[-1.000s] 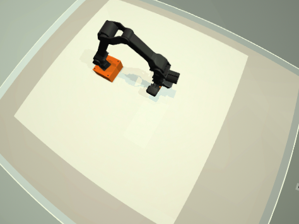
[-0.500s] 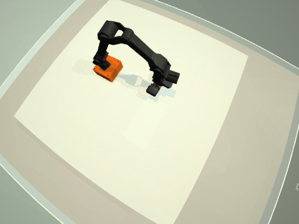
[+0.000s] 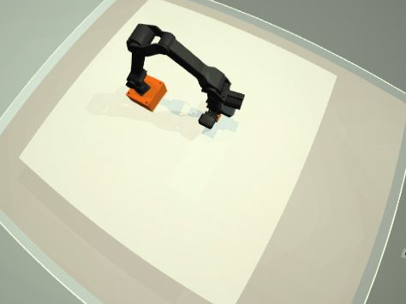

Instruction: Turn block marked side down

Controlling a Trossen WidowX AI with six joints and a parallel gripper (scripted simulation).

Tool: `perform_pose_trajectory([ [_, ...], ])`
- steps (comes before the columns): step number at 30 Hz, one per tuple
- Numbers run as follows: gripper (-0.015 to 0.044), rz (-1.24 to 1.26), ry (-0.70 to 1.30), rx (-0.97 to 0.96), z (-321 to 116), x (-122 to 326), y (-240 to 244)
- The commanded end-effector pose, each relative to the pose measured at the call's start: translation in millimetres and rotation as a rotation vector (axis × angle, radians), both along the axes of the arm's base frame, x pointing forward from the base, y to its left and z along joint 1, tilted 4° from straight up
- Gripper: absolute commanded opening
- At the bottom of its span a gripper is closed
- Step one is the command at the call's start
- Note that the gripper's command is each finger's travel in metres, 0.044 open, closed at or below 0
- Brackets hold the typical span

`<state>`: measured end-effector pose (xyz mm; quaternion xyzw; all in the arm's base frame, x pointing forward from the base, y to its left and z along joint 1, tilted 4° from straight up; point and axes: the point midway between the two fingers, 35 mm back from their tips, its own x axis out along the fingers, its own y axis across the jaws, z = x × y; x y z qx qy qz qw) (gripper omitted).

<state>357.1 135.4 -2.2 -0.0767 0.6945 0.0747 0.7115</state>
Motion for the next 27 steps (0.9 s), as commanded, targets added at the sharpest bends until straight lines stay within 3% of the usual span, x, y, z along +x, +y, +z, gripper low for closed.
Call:
perform_pose_trajectory([
  [1, 0.0000, -0.004, -0.053, 0.006, -2.6, -1.4, -1.0],
  [27, 0.0000, -0.005, -0.436, 0.090, -5.7, -8.2, -2.8],
])
